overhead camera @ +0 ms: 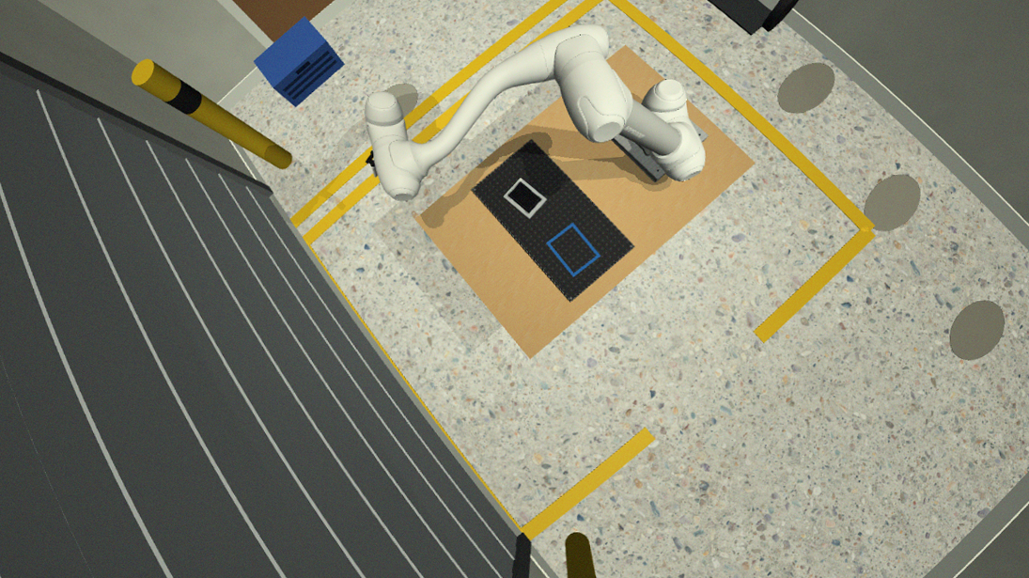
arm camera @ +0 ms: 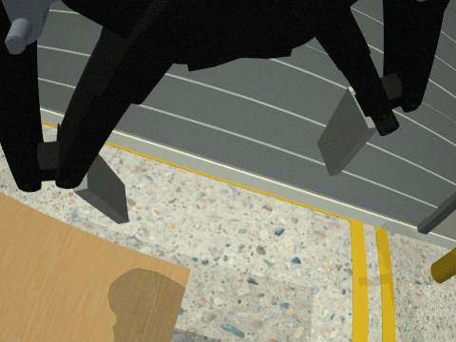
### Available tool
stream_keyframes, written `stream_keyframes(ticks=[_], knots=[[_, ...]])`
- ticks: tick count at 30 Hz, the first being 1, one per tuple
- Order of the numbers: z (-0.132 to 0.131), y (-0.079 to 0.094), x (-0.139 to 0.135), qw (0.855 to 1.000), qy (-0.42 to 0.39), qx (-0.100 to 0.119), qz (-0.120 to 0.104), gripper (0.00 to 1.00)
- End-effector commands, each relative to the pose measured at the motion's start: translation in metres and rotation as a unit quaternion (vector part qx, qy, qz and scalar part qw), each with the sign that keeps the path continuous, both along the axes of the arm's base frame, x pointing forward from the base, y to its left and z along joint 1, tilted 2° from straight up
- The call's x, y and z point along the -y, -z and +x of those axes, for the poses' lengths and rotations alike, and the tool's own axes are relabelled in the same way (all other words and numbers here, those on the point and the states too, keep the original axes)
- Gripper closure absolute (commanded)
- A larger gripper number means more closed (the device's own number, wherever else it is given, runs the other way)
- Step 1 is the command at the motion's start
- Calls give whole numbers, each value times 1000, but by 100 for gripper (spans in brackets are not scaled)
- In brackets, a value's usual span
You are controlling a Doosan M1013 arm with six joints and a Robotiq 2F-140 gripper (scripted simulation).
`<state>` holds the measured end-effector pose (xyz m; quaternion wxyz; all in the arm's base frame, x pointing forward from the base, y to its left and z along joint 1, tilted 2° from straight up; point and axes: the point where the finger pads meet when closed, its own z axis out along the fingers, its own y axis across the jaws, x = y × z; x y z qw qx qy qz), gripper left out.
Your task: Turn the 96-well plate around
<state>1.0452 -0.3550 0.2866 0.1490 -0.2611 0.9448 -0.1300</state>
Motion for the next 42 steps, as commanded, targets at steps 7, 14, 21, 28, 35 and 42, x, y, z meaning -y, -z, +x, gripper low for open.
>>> stream_keyframes(ticks=[7,14,21,28,35,42], knots=[[0,0,0,1000,0,0,0,0],[0,0,0,1000,0,0,0,0],[-12,9,-13,999,-47,-23,-9,0],[-34,26,-34,994,-95,-45,-18,0],[-50,38,-49,990,-125,-58,-22,0],[-74,54,-69,984,-158,-73,-27,0]])
